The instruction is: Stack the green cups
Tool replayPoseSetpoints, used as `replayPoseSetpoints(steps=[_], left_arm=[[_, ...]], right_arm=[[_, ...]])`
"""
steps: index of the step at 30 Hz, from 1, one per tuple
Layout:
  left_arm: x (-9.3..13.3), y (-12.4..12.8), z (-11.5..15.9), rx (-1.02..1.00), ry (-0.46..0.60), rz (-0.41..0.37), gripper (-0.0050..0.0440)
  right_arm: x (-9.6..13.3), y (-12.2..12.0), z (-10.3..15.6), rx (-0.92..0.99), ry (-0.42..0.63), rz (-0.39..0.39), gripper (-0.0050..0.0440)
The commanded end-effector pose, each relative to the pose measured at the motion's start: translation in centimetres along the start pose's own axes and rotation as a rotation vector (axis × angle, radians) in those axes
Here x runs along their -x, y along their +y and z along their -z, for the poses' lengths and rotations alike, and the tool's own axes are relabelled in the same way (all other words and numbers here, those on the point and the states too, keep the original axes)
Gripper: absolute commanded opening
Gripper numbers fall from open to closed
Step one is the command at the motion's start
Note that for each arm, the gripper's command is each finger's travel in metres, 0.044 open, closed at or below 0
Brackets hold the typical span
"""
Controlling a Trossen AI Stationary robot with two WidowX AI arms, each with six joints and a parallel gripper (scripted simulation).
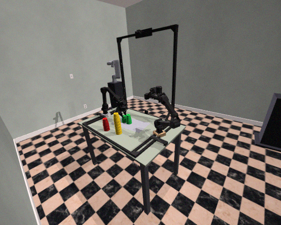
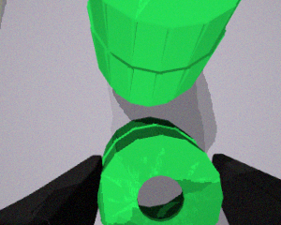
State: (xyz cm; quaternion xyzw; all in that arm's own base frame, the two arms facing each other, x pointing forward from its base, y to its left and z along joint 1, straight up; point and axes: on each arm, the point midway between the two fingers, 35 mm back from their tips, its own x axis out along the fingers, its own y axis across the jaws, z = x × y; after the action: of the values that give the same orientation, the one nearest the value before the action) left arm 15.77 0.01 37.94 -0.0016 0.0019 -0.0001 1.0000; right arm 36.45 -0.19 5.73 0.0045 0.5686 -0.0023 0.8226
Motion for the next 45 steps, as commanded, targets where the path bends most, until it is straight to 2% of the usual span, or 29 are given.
replayPoseSetpoints(steps=[1, 31, 33, 41, 45], left_arm=[[0.04, -0.01, -0.14, -0.003, -0.004, 0.000, 0.0000], [0.04, -0.01, -0.14, -0.003, -0.004, 0.000, 0.0000], [0.04, -0.01, -0.14, -0.003, -0.004, 0.000, 0.0000], [0.04, -0.01, -0.14, -0.003, -0.004, 0.000, 0.0000], [0.04, -0.01, -0.14, -0.003, -0.004, 0.000, 0.0000]], right_arm=[[0.01, 0.00, 0.00, 0.000, 0.000, 0.000, 0.0200], [0.01, 0.00, 0.00, 0.000, 0.000, 0.000, 0.0387], [0.01, 0.00, 0.00, 0.000, 0.000, 0.000, 0.0387], [0.01, 0.00, 0.00, 0.000, 0.000, 0.000, 0.0440], [0.01, 0.00, 0.00, 0.000, 0.000, 0.000, 0.0440]])
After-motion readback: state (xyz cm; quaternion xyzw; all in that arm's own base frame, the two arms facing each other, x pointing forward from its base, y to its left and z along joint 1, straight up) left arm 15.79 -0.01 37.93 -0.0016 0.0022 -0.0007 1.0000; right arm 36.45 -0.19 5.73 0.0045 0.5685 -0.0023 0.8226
